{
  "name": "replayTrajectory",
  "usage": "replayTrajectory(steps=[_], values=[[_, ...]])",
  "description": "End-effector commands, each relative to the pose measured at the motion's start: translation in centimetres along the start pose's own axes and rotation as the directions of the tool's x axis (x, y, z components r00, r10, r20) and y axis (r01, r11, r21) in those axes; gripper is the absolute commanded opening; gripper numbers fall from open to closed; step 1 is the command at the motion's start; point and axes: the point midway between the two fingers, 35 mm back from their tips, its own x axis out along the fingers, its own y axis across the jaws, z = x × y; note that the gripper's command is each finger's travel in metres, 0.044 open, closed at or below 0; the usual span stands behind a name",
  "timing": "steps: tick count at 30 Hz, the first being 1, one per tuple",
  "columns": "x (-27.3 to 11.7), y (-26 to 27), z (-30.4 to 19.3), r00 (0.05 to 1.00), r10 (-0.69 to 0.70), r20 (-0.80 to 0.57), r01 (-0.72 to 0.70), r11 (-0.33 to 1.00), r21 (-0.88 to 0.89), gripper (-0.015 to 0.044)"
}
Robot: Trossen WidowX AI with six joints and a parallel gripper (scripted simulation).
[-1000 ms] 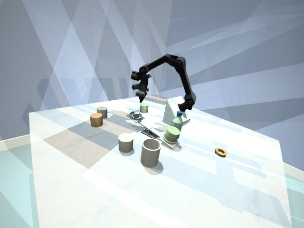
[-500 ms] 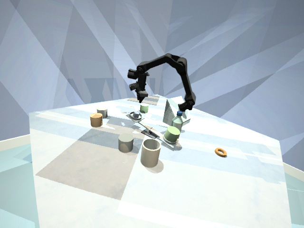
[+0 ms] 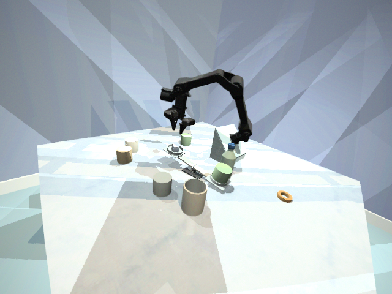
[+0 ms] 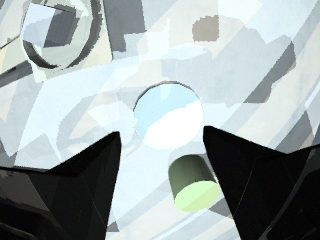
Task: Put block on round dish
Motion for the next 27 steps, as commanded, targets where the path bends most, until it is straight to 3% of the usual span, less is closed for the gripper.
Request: replayTrajectory(steps=[1,13,27], values=[[-0.3,0.9,1.4,1.0,0.002,0.004,-0.001,0.992,-0.13,0.026],[-0.7,3.8,4.7,1.0,0.024,0.006,-0.017,0.859,-0.511,0.026],[-1.0,7.9,8.2,0.998,0.056,0.004,-0.026,0.531,-0.847,0.026]])
